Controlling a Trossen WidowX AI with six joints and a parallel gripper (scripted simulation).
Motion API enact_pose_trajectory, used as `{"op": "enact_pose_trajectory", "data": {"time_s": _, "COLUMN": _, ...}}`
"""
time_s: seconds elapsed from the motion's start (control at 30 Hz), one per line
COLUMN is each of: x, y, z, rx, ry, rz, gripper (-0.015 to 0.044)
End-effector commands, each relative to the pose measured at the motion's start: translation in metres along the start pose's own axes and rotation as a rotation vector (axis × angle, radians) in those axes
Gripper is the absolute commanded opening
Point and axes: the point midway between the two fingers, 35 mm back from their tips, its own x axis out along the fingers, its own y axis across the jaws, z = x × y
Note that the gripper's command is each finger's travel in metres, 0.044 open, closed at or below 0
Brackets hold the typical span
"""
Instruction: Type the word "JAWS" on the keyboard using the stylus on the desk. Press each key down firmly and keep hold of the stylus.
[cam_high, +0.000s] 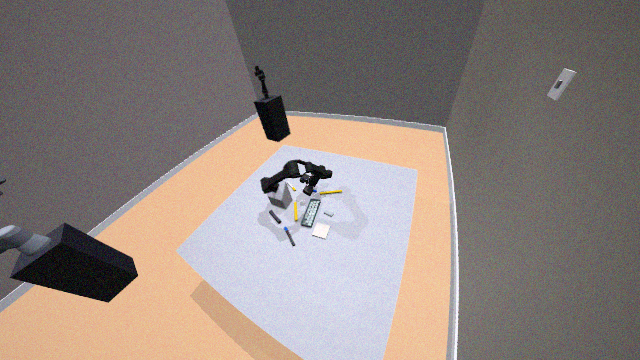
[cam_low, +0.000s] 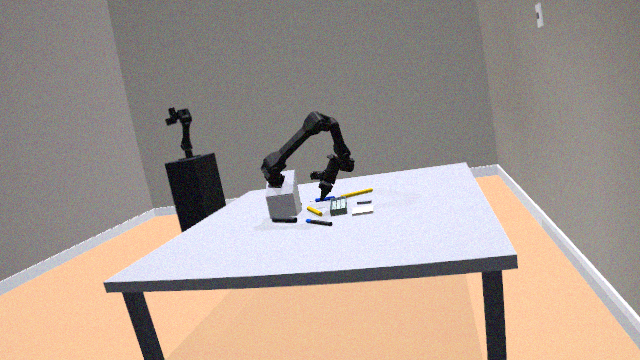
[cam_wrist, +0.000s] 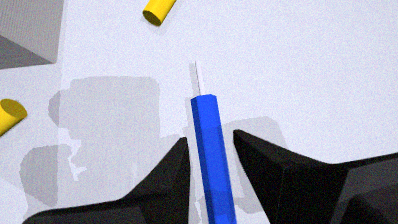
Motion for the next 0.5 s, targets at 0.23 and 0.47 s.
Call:
{"op": "enact_pose_trajectory", "data": {"time_s": 0.23, "x": 0.0029, "y": 0.0002, "z": 0.0001, "rx": -0.005, "ry": -0.002, "rz": 0.007, "gripper": 0.0150}}
{"op": "enact_pose_trajectory", "data": {"time_s": 0.47, "x": 0.0010, "y": 0.0000, "z": 0.0001, "rx": -0.001, "ry": -0.002, "rz": 0.001, "gripper": 0.0005}}
